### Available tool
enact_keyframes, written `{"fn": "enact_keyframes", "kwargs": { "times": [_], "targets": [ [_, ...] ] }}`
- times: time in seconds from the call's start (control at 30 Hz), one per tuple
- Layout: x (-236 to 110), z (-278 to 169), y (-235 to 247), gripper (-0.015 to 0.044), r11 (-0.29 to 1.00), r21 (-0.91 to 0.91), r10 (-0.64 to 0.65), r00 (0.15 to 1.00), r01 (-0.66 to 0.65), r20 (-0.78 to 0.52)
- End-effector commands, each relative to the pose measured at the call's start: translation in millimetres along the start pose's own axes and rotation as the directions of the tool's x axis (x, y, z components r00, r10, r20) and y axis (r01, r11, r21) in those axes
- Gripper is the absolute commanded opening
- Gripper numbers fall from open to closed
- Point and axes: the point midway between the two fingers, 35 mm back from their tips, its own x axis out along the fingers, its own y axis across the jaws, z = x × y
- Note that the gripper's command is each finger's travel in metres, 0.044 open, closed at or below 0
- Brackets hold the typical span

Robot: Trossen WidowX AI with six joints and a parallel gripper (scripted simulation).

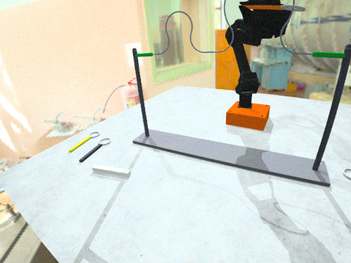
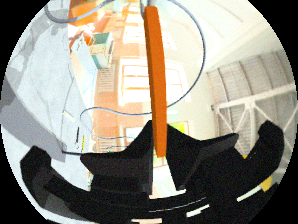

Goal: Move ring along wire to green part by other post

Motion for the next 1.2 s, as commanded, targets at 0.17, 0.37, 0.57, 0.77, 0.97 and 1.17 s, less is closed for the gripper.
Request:
{"fn": "enact_keyframes", "kwargs": {
  "times": [0.17, 0.37, 0.57, 0.77, 0.97, 1.17],
  "targets": [
    [0.1, 0.8, -2.2, -0.0150, 0.993, -0.103, -0.054, 0.998, 0.056, 0.019],
    [0.3, 0.9, -3.9, -0.0150, 0.983, -0.163, -0.085, 0.996, 0.089, 0.030],
    [0.4, 0.9, -4.7, -0.0150, 0.968, -0.219, -0.115, 0.992, 0.122, 0.042],
    [0.5, 0.3, -3.2, -0.0150, 0.958, -0.252, -0.132, 0.990, 0.140, 0.050],
    [0.9, -1.6, 1.7, -0.0150, 0.956, -0.257, -0.135, 0.990, 0.143, 0.050],
    [1.4, -4.7, 11.2, -0.0150, 0.965, -0.228, -0.121, 0.992, 0.127, 0.041]
  ]
}}
